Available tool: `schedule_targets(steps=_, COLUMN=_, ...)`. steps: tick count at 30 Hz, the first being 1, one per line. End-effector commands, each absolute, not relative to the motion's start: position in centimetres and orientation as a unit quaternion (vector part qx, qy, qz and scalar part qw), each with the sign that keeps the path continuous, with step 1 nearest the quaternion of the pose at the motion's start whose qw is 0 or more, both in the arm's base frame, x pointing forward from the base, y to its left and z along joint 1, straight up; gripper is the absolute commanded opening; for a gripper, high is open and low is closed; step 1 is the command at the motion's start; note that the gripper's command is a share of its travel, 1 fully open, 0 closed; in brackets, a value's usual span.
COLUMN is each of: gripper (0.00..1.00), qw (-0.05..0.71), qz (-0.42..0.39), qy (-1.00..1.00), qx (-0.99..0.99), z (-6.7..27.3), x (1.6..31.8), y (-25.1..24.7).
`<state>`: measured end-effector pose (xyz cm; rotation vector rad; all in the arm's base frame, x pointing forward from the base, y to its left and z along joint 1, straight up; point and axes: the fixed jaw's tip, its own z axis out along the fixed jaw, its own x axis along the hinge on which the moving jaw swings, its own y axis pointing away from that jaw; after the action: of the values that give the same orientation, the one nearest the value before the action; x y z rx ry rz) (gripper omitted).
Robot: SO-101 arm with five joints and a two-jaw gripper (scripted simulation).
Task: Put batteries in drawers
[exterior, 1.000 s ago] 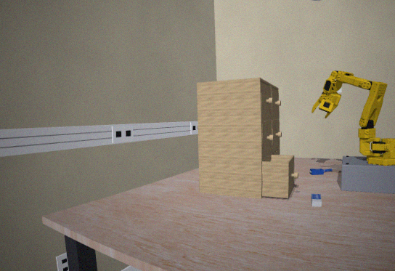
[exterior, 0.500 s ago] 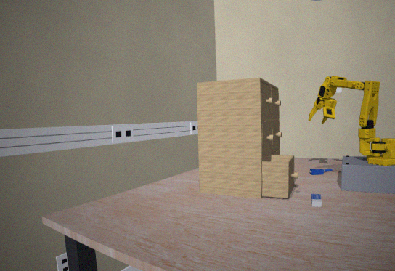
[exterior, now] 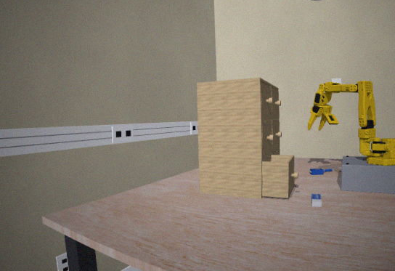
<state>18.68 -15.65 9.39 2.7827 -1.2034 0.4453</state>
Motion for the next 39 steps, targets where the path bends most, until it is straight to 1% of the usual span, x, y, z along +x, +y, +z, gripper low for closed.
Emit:
schedule_targets(steps=1, gripper=0.3, qw=0.044, qz=0.13, qy=-0.339, qx=0.931, z=8.6, x=19.0, y=-16.2)
schedule_targets(steps=7, gripper=0.3, qw=0.046, qz=0.113, qy=-0.282, qx=0.952, z=7.7, x=19.3, y=-16.4)
schedule_targets(steps=22, gripper=0.3, qw=0.037, qz=0.053, qy=-0.059, qx=0.996, z=3.9, x=20.1, y=-16.9)
schedule_targets(steps=24, gripper=0.3, qw=0.037, qz=0.053, qy=-0.059, qx=0.996, z=3.9, x=20.1, y=-16.9)
schedule_targets(steps=39, gripper=0.3, qw=0.006, qz=0.005, qy=0.169, qx=0.986, z=-0.2, x=20.3, y=-16.7)
